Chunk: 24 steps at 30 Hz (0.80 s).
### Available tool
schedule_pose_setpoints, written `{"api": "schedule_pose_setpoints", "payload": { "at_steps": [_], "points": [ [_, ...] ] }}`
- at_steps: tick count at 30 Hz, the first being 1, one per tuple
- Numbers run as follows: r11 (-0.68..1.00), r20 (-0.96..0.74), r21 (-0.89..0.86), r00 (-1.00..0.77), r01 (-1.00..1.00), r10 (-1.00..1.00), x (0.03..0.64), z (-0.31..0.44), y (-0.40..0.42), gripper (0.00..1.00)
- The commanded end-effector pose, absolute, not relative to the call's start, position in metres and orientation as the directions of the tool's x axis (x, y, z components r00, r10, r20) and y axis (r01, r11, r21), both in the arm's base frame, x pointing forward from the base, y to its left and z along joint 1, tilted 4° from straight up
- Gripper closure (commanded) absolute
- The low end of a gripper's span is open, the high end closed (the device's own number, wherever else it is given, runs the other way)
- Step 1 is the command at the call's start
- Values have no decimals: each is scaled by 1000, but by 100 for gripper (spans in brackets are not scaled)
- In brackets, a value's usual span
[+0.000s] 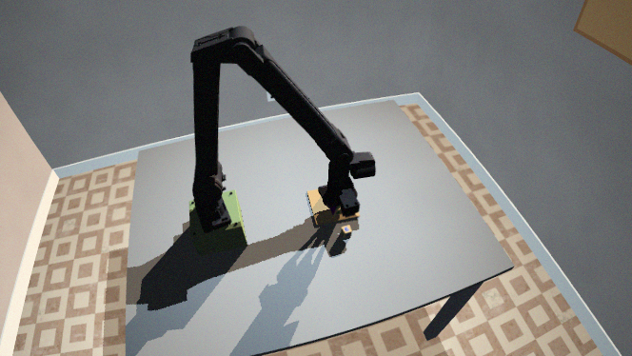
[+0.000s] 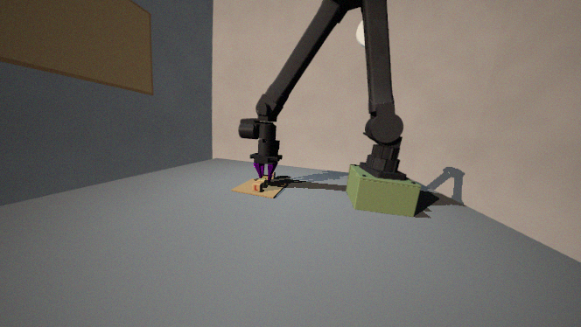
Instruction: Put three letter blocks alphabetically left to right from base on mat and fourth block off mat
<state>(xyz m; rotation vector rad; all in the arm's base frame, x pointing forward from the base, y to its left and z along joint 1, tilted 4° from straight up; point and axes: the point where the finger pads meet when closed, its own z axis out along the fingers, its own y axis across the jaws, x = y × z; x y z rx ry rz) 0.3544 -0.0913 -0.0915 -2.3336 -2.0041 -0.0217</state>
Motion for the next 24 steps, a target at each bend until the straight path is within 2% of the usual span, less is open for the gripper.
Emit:
{"api": "schedule_pose_setpoints", "payload": {
  "at_steps": [1, 24],
  "points": [
    [-154, 47, 5, 154, 988, 987, 381, -82, -96, 80],
    [-154, 48, 0, 154, 988, 987, 382, -80, -96, 80]
  ]
}}
